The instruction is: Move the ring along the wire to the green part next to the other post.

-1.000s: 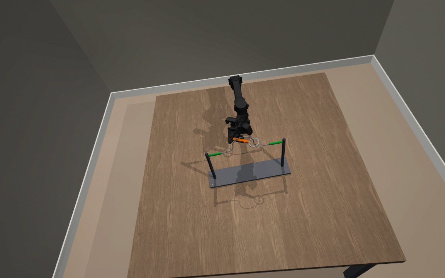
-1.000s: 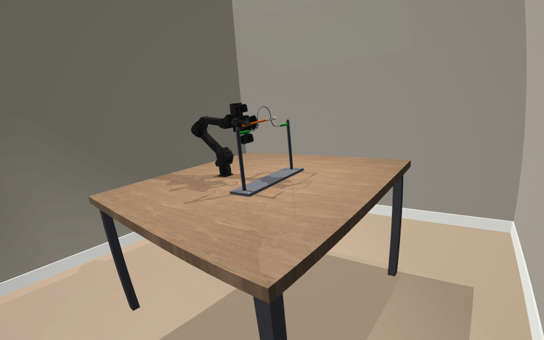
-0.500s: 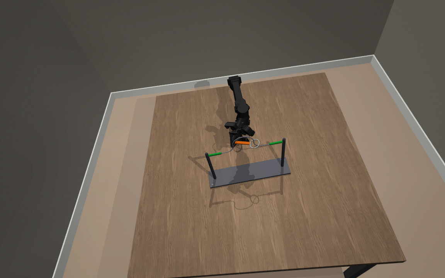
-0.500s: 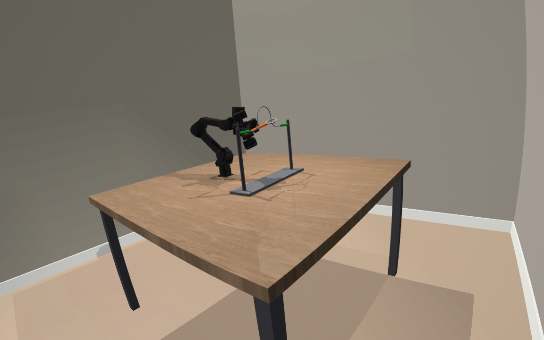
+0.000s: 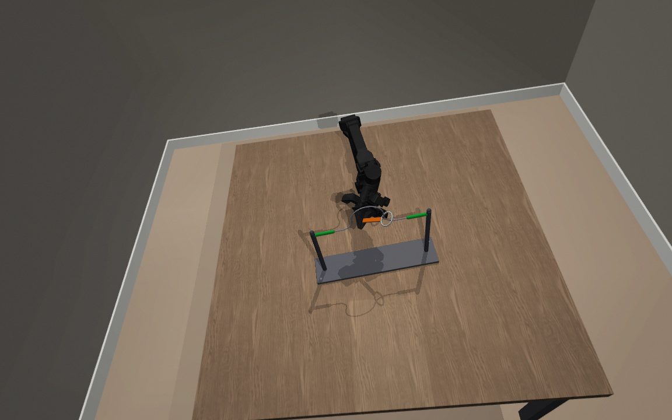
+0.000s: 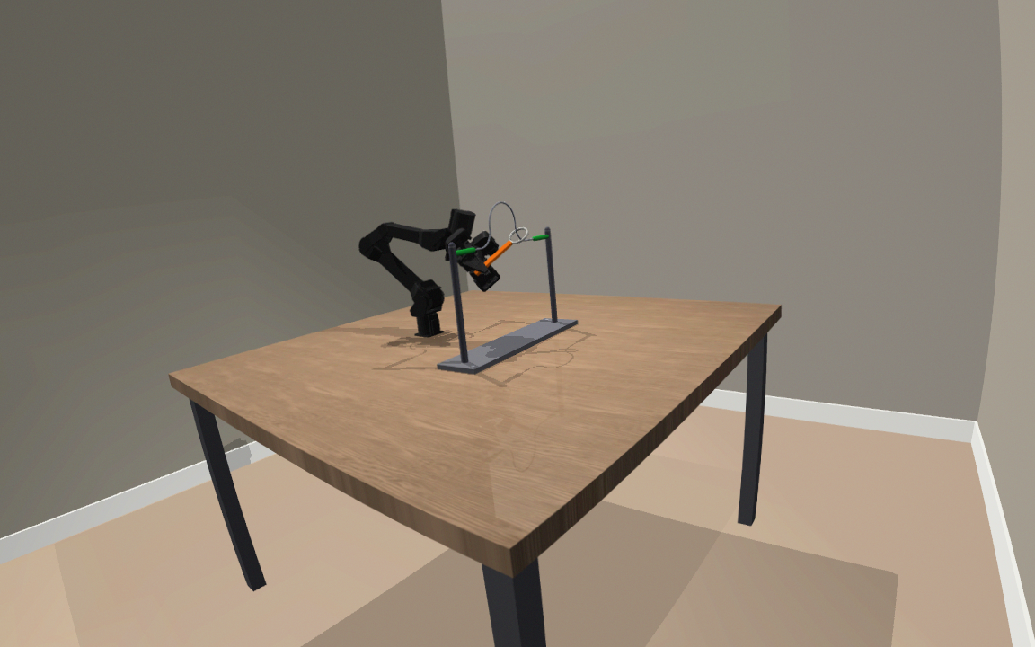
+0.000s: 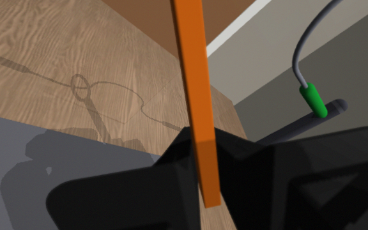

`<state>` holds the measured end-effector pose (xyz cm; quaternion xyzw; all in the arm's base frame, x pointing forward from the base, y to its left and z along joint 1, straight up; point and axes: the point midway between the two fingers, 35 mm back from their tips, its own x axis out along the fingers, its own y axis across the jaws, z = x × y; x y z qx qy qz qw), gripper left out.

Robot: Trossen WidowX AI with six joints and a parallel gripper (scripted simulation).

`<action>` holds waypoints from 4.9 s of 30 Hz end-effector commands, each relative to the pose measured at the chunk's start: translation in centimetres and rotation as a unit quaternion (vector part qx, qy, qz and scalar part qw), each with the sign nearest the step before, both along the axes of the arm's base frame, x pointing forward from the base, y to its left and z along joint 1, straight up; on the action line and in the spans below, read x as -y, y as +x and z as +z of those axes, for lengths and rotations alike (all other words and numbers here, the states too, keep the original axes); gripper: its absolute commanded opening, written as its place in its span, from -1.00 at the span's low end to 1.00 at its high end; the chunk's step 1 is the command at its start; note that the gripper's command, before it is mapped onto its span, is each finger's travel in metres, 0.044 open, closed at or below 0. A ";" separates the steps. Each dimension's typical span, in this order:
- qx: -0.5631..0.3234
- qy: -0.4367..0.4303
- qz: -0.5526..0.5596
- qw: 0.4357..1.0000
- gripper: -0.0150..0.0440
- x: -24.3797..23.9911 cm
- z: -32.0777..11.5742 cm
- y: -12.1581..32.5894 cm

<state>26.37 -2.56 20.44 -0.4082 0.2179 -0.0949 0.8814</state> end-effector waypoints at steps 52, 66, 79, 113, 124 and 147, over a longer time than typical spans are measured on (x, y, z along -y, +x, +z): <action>0.005 0.415 0.026 0.910 -1.00 -13.1 -5.6 -0.1; 0.007 0.418 0.026 0.908 -1.00 -14.6 -5.6 -0.2; 0.008 0.418 0.025 0.908 -1.00 -15.9 -5.6 -0.4; 0.009 0.417 0.024 0.908 -1.00 -16.9 -7.3 -0.4; 0.008 0.416 0.027 0.909 -0.82 -17.0 -7.3 -0.4; 0.006 0.418 0.023 0.908 0.05 -16.9 -5.6 -4.2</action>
